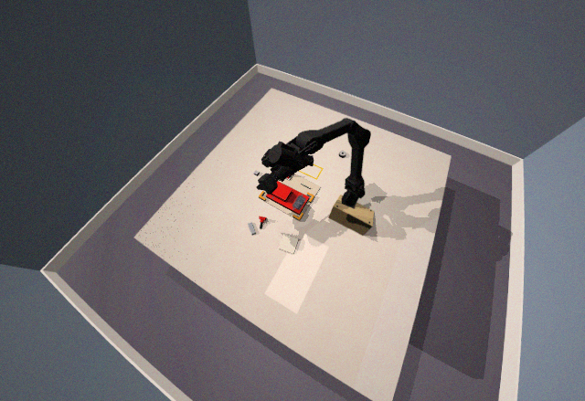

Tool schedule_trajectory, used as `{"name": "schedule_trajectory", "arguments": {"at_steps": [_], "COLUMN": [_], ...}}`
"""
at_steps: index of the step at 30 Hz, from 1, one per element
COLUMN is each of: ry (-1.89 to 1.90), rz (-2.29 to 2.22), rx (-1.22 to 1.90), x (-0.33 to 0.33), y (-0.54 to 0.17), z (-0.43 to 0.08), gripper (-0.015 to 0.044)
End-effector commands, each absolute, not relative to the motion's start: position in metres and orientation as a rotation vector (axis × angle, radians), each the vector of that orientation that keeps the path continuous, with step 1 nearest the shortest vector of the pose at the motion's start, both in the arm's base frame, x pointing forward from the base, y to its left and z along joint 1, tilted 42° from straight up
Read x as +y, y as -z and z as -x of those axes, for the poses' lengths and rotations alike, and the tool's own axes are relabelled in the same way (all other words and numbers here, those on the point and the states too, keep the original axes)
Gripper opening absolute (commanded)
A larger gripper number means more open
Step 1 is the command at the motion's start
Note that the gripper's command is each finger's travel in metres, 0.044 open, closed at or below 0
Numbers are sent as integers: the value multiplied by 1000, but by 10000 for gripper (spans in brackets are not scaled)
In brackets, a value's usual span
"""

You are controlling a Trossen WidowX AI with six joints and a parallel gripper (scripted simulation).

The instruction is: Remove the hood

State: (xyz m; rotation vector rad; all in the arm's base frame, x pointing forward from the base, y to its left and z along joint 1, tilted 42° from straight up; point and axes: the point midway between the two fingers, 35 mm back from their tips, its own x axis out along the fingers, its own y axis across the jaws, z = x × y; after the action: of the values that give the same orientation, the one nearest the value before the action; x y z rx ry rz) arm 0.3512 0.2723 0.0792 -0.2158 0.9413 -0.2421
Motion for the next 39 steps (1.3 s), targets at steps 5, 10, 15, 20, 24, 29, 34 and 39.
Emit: {"name": "schedule_trajectory", "arguments": {"at_steps": [5,10,15,20,24,29,34,39], "ry": [500,657,699,699,699,699,699,700], "rz": [362,418,426,426,426,426,426,426], "rx": [1230,1459,1531,1531,1531,1531,1531,1531], "x": [153,76,56,55,53,50,47,44], "y": [-28,-4,2,4,6,10,14,18], "z": [-363,-350,-344,-344,-344,-344,-344,-344], "gripper": [440,440,440,440,440,440,440,440]}}
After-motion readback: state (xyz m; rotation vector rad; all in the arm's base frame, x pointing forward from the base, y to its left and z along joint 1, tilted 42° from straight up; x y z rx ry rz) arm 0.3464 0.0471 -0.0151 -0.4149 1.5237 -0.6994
